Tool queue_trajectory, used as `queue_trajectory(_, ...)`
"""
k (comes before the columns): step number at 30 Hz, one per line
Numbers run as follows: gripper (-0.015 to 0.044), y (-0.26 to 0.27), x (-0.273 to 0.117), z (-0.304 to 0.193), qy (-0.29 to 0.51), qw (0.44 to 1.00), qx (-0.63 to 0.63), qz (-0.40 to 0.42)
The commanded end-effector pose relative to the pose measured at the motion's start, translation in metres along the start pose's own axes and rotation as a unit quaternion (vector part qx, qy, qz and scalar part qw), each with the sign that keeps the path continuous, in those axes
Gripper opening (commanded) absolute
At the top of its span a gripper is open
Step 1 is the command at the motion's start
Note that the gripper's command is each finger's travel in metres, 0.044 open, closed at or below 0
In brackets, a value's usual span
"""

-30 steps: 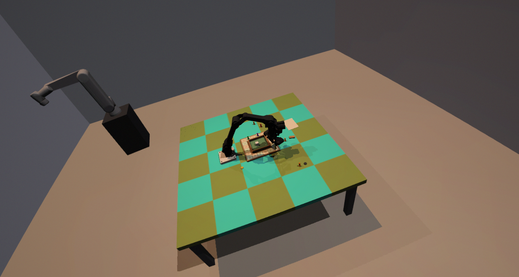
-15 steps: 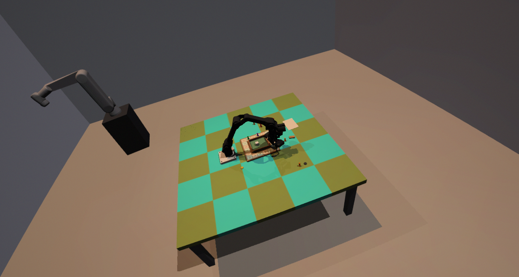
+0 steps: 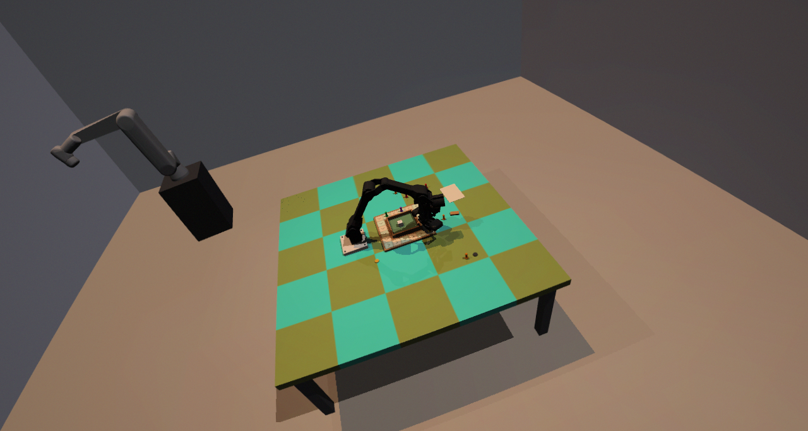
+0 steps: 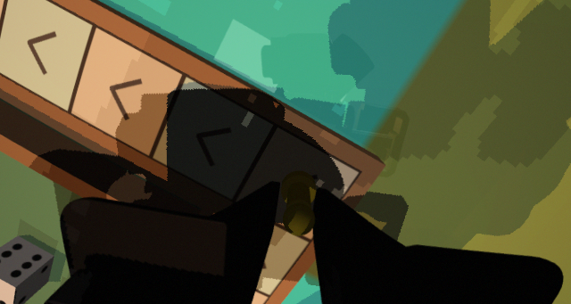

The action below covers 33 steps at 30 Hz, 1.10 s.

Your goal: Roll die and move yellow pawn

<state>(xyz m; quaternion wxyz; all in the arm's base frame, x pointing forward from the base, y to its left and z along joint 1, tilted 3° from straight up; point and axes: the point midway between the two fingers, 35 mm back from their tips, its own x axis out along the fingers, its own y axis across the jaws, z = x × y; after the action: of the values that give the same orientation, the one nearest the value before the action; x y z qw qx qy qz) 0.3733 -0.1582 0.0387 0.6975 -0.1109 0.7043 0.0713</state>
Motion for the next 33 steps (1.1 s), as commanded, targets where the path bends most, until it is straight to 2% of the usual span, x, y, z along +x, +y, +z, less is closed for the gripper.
queue_trajectory(1, 0.0042, -0.001, 0.0, 0.0, 0.0, 1.0, -0.002, -0.002)
queue_trajectory(9, 0.0, -0.001, -0.003, 0.001, 0.0, 1.0, -0.002, -0.002)
queue_trajectory(33, 0.0, 0.004, -0.12, 0.002, 0.0, 1.0, -0.002, -0.002)
